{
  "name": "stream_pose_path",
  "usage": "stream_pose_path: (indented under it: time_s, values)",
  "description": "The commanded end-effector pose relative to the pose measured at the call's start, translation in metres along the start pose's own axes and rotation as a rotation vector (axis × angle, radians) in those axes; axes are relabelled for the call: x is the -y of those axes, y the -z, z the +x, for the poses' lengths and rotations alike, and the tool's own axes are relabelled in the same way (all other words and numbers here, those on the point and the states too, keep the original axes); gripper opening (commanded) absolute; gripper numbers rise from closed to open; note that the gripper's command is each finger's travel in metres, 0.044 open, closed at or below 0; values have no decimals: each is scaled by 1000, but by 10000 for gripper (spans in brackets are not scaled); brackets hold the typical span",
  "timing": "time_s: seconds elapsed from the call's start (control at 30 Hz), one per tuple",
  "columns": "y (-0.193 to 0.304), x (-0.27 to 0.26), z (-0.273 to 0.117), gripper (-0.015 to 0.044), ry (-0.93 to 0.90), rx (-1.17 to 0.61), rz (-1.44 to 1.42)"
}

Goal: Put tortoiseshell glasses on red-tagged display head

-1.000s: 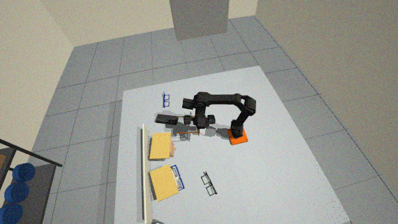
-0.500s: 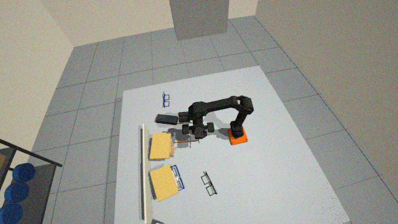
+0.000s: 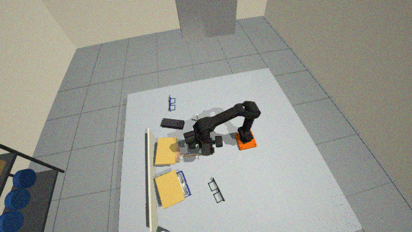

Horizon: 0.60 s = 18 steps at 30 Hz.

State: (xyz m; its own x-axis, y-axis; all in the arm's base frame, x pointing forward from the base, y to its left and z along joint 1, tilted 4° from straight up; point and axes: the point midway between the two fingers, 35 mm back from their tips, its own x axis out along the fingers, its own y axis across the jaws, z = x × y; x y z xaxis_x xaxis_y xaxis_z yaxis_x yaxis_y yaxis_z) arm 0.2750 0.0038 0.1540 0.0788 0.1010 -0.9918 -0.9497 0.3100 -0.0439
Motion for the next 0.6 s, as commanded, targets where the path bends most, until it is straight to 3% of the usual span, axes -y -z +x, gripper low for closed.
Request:
stream_pose_path:
  time_s: [0.0, 0.57]
  values:
    - [-15, -1, 1, 0, 6, -37, 12]
    - [-19, -2, 18, 0, 11, -61, 15]
